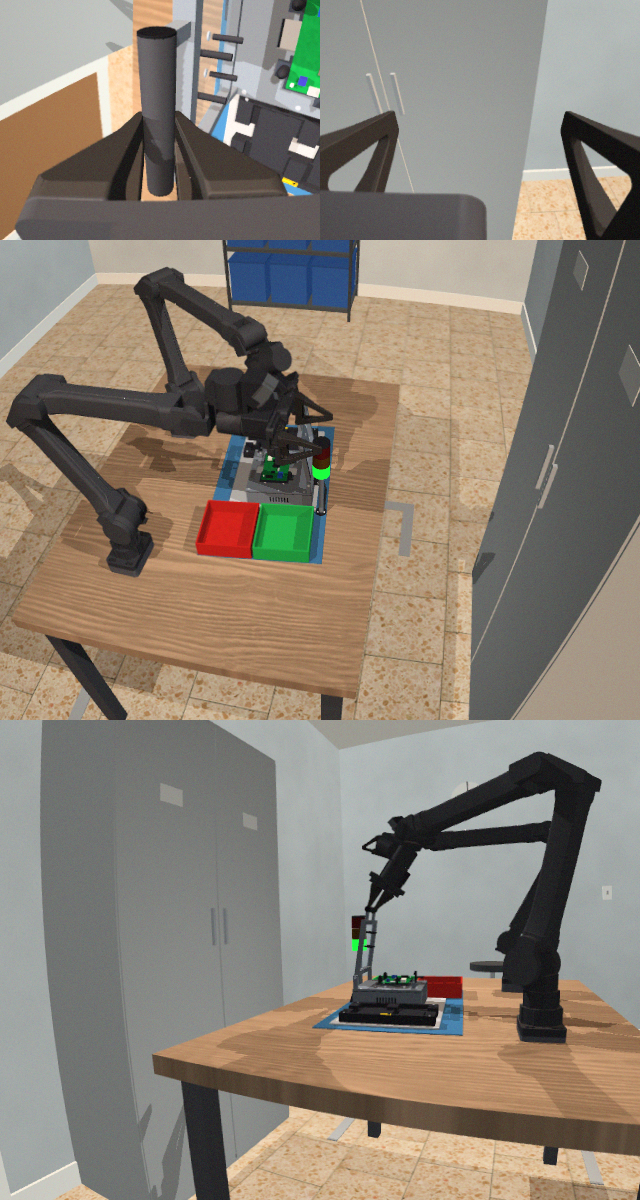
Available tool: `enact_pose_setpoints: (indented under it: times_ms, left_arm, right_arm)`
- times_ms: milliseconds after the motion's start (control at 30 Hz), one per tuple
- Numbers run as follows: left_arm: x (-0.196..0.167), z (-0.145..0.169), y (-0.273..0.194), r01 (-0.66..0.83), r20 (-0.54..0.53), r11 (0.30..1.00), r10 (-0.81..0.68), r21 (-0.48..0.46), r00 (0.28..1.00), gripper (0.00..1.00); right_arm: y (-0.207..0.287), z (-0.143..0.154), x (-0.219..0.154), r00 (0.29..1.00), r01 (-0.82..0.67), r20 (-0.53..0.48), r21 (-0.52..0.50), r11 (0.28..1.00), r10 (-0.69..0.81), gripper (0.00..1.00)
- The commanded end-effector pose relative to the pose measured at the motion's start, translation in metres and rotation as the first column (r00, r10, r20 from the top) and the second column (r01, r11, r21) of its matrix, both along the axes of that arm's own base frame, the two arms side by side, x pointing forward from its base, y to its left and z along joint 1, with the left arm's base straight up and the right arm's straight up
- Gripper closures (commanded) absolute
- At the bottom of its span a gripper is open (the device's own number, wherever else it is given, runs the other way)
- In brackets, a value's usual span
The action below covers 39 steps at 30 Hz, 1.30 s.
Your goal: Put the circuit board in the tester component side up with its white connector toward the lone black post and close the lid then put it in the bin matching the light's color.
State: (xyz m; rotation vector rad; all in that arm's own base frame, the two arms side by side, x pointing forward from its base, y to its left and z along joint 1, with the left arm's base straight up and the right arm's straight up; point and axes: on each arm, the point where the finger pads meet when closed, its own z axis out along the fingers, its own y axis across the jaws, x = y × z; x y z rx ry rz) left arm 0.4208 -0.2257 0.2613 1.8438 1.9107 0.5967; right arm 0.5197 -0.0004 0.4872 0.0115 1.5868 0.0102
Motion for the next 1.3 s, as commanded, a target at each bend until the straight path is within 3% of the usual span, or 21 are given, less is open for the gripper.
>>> enact_pose_setpoints:
  times_ms: [0, 333, 733, 800, 833, 900, 1267]
  left_arm:
    - [0.026, 0.025, -0.002, -0.001, -0.021, 1.000, 0.001, -0.008, 1.000, 0.91]
    - [0.057, 0.025, 0.001, 0.003, -0.185, 1.000, -0.006, -0.019, 0.983, 0.91]
    - [0.060, 0.025, -0.003, 0.010, -0.205, 1.000, -0.015, -0.022, 0.979, 0.91]
    - [0.060, 0.025, -0.003, 0.010, -0.205, 1.000, -0.015, -0.022, 0.979, 0.68]
    - [0.060, 0.025, -0.003, 0.010, -0.205, 1.000, -0.015, -0.022, 0.979, 0.62]
    - [0.052, 0.045, -0.005, 0.011, -0.171, 0.999, -0.019, -0.044, 0.985, 0.62]
    - [0.041, 0.061, -0.008, 0.007, -0.146, 0.998, -0.016, -0.063, 0.989, 0.62]
  right_arm:
    - [-0.001, 0.011, -0.001, 1.000, 0.000, 0.027, -0.014, 1.000, 0.000, 0.00]
    - [-0.001, 0.011, -0.001, 1.000, 0.000, 0.027, -0.014, 1.000, 0.000, 0.00]
    - [-0.001, 0.011, -0.001, 1.000, 0.000, 0.027, -0.014, 1.000, 0.000, 0.00]
    - [-0.001, 0.011, -0.001, 1.000, 0.000, 0.027, -0.014, 1.000, 0.000, 0.00]
    - [-0.001, 0.011, -0.001, 1.000, 0.000, 0.027, -0.014, 1.000, 0.000, 0.00]
    - [-0.001, 0.011, -0.001, 1.000, 0.000, 0.027, -0.014, 1.000, 0.000, 0.00]
    - [-0.001, 0.011, -0.001, 1.000, 0.000, 0.027, -0.014, 1.000, 0.000, 0.00]
